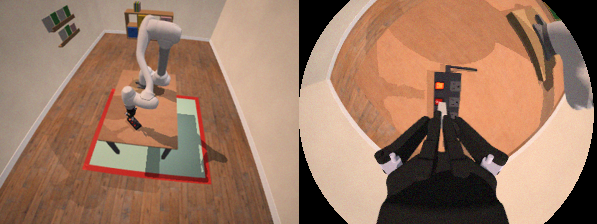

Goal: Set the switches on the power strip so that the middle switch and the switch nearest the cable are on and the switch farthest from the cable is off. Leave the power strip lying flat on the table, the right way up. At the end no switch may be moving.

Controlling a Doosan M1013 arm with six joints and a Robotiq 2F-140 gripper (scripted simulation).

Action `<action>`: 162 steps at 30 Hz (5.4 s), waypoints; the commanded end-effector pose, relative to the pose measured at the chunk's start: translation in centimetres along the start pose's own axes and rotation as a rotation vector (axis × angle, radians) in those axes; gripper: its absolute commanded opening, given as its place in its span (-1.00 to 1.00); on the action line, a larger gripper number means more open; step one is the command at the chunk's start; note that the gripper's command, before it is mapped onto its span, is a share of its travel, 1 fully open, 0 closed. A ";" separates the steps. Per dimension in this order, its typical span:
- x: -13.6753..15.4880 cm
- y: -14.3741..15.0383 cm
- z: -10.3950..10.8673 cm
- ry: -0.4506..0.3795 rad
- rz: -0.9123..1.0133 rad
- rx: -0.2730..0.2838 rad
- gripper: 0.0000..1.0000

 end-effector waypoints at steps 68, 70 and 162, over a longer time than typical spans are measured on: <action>0.1 -0.2 -4.5 0.004 0.000 0.005 -1.00; 0.1 -0.2 -4.5 0.004 0.000 0.005 -1.00; 0.3 0.0 -4.5 0.004 0.000 0.005 -1.00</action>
Point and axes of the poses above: the point where the finger pads meet when closed, its own z axis back along the fingers, its own y axis across the jaws, x = y × z, the point moved 6 cm from there along z, back along the fingers
